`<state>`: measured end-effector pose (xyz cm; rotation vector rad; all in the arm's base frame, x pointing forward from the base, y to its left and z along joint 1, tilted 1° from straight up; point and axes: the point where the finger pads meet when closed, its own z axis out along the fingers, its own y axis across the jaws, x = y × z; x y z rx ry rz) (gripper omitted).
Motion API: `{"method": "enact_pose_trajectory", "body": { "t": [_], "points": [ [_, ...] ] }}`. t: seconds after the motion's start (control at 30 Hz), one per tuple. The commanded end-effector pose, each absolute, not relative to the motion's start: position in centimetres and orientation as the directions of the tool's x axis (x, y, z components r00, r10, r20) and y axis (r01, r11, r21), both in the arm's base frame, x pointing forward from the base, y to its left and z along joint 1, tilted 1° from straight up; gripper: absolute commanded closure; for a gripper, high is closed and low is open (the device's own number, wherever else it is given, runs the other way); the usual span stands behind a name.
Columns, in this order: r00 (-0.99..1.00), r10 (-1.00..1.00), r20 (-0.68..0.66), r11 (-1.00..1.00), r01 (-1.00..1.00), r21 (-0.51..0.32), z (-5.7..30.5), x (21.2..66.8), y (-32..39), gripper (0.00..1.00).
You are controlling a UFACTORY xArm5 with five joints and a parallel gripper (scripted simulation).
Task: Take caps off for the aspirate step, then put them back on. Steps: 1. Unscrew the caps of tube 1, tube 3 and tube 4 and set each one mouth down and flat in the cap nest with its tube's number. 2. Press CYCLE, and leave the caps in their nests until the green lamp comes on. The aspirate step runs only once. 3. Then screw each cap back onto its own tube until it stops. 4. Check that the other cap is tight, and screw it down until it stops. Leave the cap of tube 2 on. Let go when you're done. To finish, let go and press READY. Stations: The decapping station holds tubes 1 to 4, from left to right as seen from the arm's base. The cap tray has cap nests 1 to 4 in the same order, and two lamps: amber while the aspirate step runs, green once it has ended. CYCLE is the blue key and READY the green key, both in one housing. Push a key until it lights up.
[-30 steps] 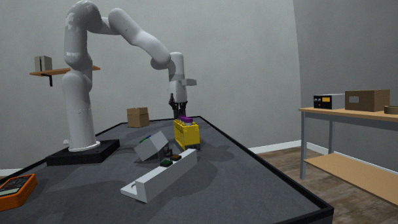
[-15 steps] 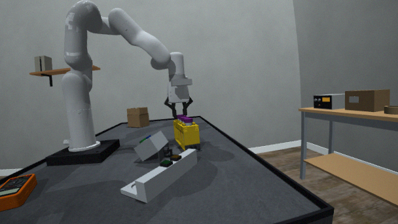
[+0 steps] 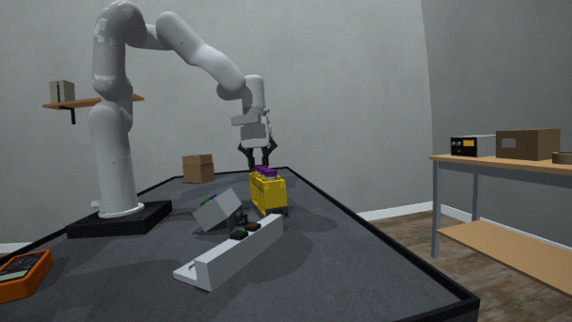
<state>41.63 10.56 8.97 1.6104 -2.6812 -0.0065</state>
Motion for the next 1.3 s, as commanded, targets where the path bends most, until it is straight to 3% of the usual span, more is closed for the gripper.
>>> {"method": "enact_pose_trajectory", "body": {
  "t": [0.0,0.13,0.17,0.63,0.93,1.0,1.27],
  "points": [
    [-0.599,-0.801,0.002,0.599,-0.801,0.013,9.09,41.74,10.59,0.54],
    [-0.599,-0.801,0.002,0.599,-0.801,0.013,9.09,41.74,10.59,0.54],
    [-0.599,-0.801,0.002,0.599,-0.801,0.013,9.09,41.74,10.59,1.00],
    [-0.599,-0.801,0.002,0.599,-0.801,0.013,9.09,41.74,10.59,1.00],
    [-0.191,-0.982,-0.003,0.191,-0.982,0.013,9.12,41.74,10.59,1.00],
    [-0.191,-0.982,-0.003,0.191,-0.982,0.013,9.12,41.74,10.59,1.00],
    [0.206,-0.978,-0.008,-0.206,-0.978,0.010,9.14,41.74,10.59,1.00]
  ]
}}
